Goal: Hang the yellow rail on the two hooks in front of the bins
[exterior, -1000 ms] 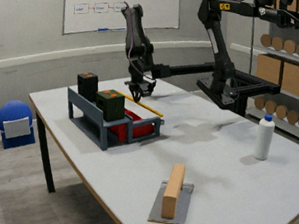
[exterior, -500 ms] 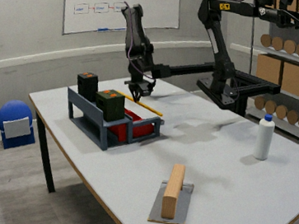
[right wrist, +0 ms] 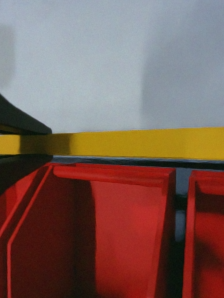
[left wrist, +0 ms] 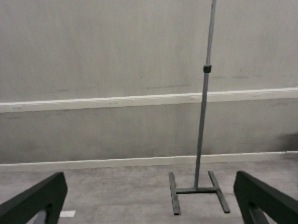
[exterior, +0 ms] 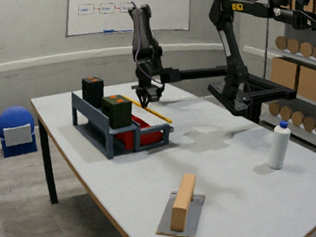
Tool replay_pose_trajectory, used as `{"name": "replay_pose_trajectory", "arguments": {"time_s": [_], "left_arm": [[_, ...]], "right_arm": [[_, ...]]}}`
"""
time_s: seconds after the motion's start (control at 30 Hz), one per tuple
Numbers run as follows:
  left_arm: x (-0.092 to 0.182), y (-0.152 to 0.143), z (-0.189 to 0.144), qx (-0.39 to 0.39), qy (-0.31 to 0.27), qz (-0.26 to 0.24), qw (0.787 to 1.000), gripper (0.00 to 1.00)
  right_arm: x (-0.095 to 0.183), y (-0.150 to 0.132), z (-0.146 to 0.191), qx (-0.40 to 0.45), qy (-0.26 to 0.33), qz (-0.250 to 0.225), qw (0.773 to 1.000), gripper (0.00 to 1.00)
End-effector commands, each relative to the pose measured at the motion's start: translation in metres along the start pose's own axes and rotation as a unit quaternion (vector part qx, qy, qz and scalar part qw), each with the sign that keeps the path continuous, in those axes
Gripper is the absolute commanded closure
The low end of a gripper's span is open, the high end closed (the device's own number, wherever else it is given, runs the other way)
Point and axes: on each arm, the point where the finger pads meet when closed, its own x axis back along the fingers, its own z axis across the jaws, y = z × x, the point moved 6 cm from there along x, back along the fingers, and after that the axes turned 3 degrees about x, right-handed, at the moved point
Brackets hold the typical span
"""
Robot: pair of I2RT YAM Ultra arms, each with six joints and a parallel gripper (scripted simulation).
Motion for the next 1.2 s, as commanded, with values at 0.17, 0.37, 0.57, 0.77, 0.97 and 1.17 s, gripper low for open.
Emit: {"name": "replay_pose_trajectory", "arguments": {"time_s": [0.17,0.37,0.57,0.77,0.97,1.17], "left_arm": [[0.0092,0.0141,0.0020,-0.003,0.002,-0.026,1.000,0.00],[0.0092,0.0141,0.0020,-0.003,0.002,-0.026,1.000,0.00],[0.0092,0.0141,0.0020,-0.003,0.002,-0.026,1.000,0.00],[0.0092,0.0141,0.0020,-0.003,0.002,-0.026,1.000,0.00],[0.0092,0.0141,0.0020,-0.003,0.002,-0.026,1.000,0.00],[0.0092,0.0141,0.0020,-0.003,0.002,-0.026,1.000,0.00]], "right_arm": [[0.0228,0.0160,-0.0116,-0.004,-0.023,-0.031,0.999,1.00],[0.0243,0.0170,-0.0127,-0.003,-0.024,-0.032,0.999,1.00],[0.0253,0.0195,-0.0152,-0.005,-0.029,-0.038,0.999,1.00],[0.0256,0.0196,-0.0152,-0.004,-0.029,-0.038,0.999,1.00],[0.0262,0.0202,-0.0156,-0.004,-0.030,-0.039,0.999,1.00],[0.0271,0.0210,-0.0162,-0.003,-0.032,-0.040,0.999,1.00]]}}
